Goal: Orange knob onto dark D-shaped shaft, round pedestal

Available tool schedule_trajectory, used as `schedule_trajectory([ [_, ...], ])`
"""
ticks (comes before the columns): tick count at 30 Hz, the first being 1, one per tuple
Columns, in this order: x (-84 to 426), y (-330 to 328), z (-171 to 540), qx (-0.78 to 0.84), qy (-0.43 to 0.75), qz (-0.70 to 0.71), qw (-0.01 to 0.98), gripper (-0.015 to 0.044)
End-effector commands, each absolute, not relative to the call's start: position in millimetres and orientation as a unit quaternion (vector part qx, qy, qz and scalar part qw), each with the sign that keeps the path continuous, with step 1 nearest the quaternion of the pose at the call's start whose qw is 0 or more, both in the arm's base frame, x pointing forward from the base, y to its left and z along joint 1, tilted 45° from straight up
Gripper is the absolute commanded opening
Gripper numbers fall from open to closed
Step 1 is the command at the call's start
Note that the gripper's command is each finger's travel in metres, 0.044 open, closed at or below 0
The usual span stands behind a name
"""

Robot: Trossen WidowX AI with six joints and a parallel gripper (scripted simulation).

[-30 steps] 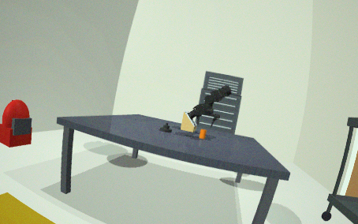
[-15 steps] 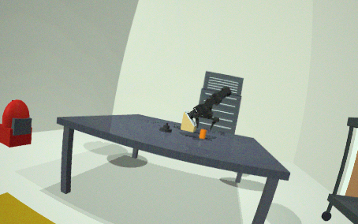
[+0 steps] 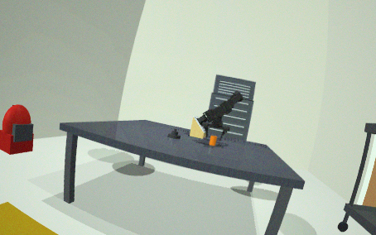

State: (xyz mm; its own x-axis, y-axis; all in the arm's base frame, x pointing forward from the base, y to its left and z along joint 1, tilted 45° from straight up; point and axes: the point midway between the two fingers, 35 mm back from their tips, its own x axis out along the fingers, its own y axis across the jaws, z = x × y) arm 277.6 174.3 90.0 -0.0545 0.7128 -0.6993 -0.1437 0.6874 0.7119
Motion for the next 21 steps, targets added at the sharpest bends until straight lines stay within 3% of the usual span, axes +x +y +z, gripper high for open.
schedule_trajectory([
  [1,276.5,179.6,83.2,0.219,0.649,0.326,0.651,0.044],
  [16,273.3,195.0,69.0,0.221,0.649,0.327,0.651,0.044],
  [21,273.3,195.0,69.0,0.221,0.649,0.327,0.651,0.0309],
])
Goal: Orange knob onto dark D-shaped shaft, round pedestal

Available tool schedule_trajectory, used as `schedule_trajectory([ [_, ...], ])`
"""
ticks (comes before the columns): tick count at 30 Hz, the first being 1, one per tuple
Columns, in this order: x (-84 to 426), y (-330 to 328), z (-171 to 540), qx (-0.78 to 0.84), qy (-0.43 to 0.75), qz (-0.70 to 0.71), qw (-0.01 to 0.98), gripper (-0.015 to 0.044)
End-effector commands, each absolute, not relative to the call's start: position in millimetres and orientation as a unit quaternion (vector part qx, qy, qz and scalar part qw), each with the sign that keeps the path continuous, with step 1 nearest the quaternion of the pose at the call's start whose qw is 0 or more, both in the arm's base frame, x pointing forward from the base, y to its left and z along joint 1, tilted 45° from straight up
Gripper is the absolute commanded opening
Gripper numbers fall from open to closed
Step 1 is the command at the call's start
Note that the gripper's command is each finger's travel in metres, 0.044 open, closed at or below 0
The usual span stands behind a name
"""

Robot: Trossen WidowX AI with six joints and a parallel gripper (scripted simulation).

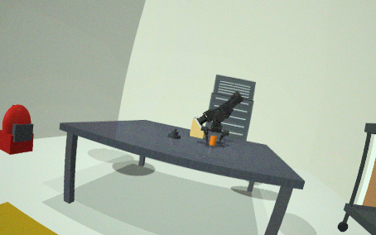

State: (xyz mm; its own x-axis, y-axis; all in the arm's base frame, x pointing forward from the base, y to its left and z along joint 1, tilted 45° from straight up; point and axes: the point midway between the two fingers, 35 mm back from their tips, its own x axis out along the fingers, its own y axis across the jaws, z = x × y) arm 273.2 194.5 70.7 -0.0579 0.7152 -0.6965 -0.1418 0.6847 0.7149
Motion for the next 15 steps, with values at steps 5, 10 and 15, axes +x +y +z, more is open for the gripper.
schedule_trajectory([
  [5,273.3,195.0,69.0,0.221,0.649,0.327,0.651,0.0178],
  [10,273.3,195.0,69.0,0.221,0.649,0.327,0.651,0.0125],
  [15,275.2,192.2,71.9,0.227,0.646,0.322,0.654,0.0032],
])
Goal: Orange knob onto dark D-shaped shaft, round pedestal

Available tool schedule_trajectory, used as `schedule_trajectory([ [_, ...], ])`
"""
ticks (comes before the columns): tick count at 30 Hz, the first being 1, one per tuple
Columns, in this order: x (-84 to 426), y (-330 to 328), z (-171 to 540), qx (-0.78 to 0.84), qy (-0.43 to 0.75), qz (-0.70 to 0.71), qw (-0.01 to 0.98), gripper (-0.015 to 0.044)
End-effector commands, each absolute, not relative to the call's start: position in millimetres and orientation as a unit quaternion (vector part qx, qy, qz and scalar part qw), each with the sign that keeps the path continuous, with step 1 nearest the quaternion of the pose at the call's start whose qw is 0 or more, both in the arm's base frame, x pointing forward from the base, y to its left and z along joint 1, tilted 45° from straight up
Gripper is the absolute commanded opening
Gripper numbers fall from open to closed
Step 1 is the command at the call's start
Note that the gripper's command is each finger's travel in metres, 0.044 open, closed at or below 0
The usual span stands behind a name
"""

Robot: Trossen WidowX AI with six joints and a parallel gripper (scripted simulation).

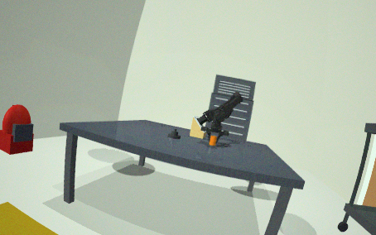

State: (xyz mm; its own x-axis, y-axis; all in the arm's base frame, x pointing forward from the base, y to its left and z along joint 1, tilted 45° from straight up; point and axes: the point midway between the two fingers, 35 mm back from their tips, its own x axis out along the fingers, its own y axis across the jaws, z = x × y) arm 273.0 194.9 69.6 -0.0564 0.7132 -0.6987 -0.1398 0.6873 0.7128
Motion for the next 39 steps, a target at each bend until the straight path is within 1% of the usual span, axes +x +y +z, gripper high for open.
schedule_trajectory([
  [1,277.5,188.8,75.4,0.236,0.643,0.315,0.658,0.0006],
  [14,287.4,139.8,109.3,0.227,0.646,0.308,0.661,0.0],
  [27,279.1,87.0,156.7,0.218,0.65,0.324,0.651,0.0],
  [39,288.8,78.7,146.1,0.217,0.651,0.323,0.652,0.0],
])
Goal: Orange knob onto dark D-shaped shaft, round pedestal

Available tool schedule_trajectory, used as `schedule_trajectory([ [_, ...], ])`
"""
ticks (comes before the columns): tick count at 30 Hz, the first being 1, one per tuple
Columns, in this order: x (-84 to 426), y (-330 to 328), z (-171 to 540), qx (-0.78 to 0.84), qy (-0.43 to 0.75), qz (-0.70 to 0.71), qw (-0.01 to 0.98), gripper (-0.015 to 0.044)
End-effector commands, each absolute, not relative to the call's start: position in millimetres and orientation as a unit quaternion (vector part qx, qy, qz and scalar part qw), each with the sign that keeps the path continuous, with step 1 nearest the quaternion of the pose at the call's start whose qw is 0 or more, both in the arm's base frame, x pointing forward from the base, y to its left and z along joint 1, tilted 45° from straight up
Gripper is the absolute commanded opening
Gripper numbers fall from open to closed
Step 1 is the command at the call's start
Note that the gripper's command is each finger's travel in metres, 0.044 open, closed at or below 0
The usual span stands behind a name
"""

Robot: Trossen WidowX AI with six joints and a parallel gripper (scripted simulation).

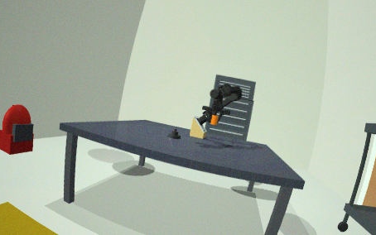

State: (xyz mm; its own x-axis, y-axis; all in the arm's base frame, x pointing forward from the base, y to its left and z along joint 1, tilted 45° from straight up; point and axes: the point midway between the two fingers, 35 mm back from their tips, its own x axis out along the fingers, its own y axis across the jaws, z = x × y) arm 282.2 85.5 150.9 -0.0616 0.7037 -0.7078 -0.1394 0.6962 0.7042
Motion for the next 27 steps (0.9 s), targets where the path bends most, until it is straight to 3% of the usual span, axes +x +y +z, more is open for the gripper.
schedule_trajectory([
  [1,290.6,77.3,144.0,0.217,0.651,0.323,0.652,0.0],
  [27,327.6,36.8,83.7,0.214,0.651,0.319,0.655,0.0],
])
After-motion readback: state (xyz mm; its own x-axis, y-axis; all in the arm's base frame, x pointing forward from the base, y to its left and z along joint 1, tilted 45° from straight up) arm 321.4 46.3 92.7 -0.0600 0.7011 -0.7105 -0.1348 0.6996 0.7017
